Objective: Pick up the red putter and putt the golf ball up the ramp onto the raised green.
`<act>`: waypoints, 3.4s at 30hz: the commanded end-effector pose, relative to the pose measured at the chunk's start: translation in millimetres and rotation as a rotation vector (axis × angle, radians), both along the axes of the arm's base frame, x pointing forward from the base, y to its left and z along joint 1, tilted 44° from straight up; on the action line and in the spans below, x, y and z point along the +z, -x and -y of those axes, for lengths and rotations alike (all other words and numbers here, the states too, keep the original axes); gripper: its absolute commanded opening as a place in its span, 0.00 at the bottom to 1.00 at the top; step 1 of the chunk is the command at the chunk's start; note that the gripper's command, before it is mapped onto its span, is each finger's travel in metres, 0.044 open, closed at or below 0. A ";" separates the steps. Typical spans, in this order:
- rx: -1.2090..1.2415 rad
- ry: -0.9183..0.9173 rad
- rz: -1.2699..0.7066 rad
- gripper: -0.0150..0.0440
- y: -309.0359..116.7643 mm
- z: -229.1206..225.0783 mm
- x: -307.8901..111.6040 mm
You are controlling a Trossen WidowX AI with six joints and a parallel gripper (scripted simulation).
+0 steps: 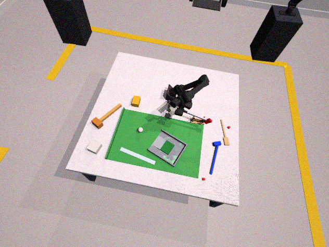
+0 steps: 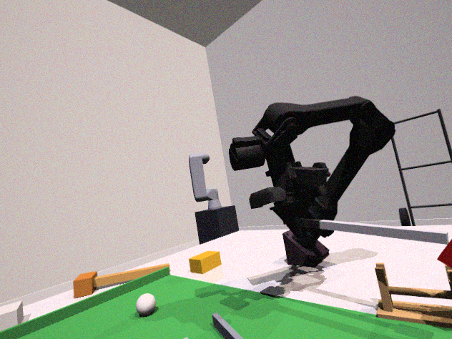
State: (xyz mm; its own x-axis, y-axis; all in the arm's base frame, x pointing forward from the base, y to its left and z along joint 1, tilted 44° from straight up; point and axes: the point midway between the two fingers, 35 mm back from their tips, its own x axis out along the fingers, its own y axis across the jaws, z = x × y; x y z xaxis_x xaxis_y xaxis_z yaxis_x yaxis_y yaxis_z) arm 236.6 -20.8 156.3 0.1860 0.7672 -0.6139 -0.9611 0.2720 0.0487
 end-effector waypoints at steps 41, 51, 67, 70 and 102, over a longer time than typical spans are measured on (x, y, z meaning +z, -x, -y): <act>-1.073 -0.133 -1.229 0.25 52.5 197.3 -162.3; -1.174 -0.154 -1.358 0.25 67.8 209.8 -184.0; -1.173 -0.155 -1.357 0.25 63.5 182.1 -213.5; -1.173 -0.155 -1.357 0.25 63.0 179.3 -216.6; -1.174 -0.152 -1.356 0.25 72.2 180.4 -249.7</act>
State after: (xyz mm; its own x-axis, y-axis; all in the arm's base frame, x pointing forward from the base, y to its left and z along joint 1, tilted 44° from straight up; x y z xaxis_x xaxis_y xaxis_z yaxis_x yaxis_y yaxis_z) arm 169.0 -192.4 -85.5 0.0918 0.6846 -0.7231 0.4356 0.6254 0.6474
